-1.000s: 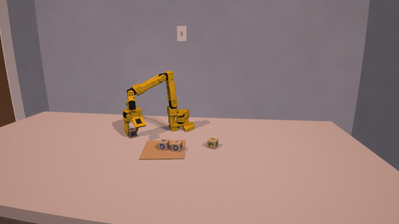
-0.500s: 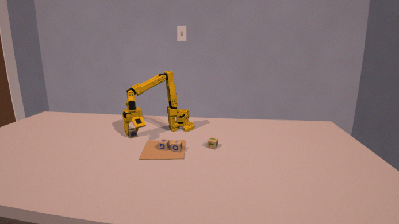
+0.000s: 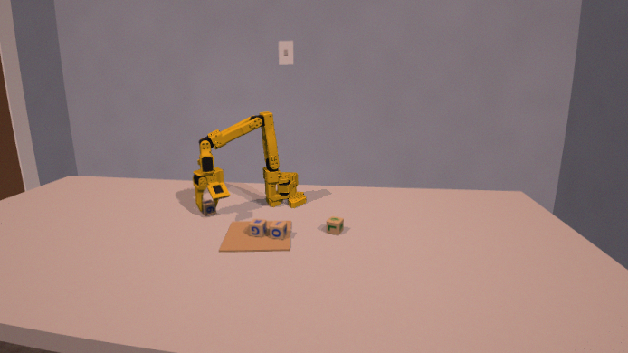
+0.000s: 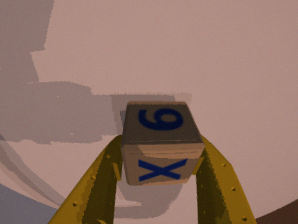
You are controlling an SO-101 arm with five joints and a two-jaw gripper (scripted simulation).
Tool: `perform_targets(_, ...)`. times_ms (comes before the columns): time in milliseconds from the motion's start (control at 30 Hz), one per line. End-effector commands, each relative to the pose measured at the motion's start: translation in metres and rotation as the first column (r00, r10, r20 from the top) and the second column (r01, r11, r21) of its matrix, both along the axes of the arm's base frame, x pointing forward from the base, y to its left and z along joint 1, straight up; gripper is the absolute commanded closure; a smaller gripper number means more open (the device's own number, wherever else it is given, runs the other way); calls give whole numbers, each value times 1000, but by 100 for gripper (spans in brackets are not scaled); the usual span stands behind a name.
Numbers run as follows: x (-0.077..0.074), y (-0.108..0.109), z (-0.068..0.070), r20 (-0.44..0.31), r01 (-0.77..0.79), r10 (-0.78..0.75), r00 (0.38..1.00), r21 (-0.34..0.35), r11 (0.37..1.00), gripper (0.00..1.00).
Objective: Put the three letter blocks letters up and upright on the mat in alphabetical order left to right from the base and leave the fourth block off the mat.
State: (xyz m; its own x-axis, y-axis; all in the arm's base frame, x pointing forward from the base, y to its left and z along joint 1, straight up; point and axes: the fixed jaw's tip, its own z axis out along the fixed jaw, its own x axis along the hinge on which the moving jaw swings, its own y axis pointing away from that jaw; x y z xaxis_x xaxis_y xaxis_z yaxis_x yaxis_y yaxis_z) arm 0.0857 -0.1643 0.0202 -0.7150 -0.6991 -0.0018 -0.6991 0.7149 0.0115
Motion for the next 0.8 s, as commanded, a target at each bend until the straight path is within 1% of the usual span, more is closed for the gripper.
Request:
perform_targets(0, 7, -10, 21, 38, 1, 2, 999, -67, 998, 100)
perform_targets(100, 7, -10, 30, 38, 1, 2, 999, -67, 998, 100)
perform_targets(167, 7, -10, 30, 38, 1, 2, 999, -67, 998, 100)
perform_targets(333, 6, -9, 45, 38, 1, 2, 999, -67, 998, 100)
perform_targets(433, 5, -8, 51, 38, 1, 2, 999, -67, 998, 100)
perform_targets(567, 5, -7, 55, 38, 1, 2, 999, -67, 998, 100)
perform_targets(767, 5, -7, 56, 38, 1, 2, 999, -67, 998, 100)
